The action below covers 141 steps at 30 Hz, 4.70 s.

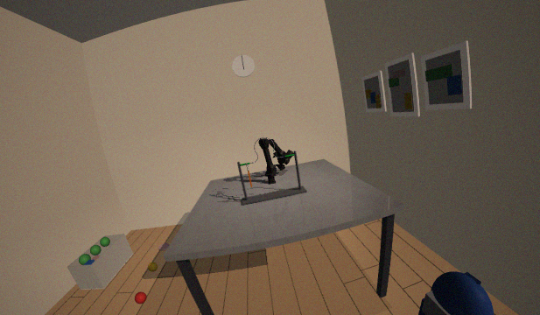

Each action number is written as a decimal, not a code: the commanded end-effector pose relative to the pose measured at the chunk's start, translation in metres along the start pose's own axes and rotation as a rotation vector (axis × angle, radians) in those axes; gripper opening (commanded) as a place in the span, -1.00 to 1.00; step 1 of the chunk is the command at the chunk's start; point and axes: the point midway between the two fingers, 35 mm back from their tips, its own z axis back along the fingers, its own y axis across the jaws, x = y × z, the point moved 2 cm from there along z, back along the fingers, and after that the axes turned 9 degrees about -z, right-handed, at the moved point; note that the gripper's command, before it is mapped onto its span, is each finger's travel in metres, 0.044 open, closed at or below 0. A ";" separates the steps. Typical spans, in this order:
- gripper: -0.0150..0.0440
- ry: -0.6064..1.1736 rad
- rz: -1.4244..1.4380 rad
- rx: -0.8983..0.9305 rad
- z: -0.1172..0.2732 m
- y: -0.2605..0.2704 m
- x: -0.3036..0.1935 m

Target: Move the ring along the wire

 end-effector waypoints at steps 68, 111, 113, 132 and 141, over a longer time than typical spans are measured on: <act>0.05 -1.877 0.254 -0.865 0.395 -0.079 -0.168; 0.05 -2.488 -0.534 -1.989 0.263 -0.066 -0.430; 0.05 -2.492 -0.598 -2.038 0.250 -0.064 -0.436; 0.05 -2.474 -0.869 -2.207 0.233 -0.031 -0.470; 0.05 -2.479 -0.859 -2.215 0.251 -0.015 -0.476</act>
